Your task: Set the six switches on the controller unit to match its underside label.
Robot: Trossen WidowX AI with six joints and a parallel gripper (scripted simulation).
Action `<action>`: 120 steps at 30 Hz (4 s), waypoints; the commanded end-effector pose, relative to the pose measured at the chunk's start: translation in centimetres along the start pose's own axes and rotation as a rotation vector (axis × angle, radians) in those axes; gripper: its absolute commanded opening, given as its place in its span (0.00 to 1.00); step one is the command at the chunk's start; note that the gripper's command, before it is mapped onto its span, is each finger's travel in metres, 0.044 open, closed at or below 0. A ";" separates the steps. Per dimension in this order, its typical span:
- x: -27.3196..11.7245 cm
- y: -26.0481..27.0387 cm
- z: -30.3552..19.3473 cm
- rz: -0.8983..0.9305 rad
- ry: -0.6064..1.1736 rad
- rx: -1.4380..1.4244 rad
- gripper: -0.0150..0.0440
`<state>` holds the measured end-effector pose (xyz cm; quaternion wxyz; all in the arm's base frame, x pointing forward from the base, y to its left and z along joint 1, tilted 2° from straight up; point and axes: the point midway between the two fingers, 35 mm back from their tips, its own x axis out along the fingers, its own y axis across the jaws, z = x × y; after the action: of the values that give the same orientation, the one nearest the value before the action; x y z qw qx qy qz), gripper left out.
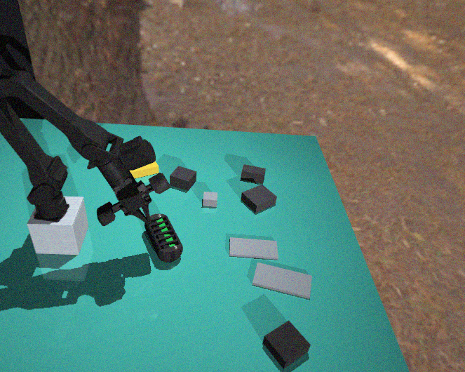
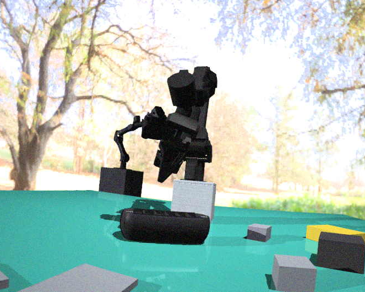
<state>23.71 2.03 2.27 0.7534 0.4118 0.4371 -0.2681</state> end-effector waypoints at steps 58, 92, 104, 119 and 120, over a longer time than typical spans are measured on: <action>6.5 -4.3 -7.7 -0.112 0.307 -0.011 0.25; 7.2 -2.4 -7.9 -0.110 0.307 -0.011 0.25; 7.2 -2.4 -7.9 -0.110 0.307 -0.011 0.25; 7.2 -2.4 -8.0 -0.110 0.307 -0.011 0.25; 7.2 -2.4 -8.0 -0.110 0.307 -0.011 0.25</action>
<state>20.89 6.67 -7.50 0.6601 0.4114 0.5754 -0.2528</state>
